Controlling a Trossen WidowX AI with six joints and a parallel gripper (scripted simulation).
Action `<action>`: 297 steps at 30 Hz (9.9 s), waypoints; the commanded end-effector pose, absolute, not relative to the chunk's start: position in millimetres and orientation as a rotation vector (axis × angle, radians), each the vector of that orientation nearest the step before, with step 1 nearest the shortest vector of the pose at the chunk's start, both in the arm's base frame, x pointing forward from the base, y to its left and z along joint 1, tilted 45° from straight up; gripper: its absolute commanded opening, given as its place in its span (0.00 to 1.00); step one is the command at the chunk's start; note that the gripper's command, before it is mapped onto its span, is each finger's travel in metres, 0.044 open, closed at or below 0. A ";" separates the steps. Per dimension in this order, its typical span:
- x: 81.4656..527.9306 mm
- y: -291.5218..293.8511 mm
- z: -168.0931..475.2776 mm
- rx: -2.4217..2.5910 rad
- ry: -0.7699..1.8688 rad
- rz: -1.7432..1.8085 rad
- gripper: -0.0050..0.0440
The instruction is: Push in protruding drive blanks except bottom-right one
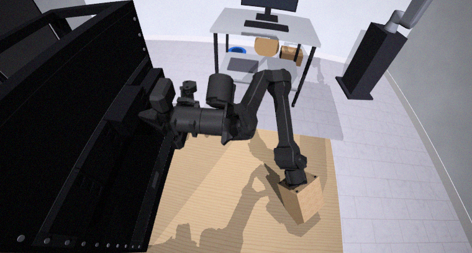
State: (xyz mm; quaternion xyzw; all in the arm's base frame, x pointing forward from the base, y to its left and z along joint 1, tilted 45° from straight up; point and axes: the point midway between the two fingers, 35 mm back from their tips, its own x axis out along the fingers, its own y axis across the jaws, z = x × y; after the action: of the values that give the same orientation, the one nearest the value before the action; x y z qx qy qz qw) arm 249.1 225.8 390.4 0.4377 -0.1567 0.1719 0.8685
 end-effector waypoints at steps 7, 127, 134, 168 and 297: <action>258.3 227.9 400.5 0.921 -0.337 0.364 0.10; 282.0 232.1 417.8 0.921 -0.337 0.364 0.10; 282.0 232.1 417.8 0.921 -0.337 0.364 0.10; 196.1 229.9 389.7 0.921 -0.337 0.364 0.10; 259.9 245.1 431.0 0.921 -0.337 0.364 0.10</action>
State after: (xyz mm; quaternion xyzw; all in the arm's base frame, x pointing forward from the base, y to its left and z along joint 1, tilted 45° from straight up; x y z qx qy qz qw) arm 258.1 245.7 421.1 0.4348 -0.1533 0.1696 0.8710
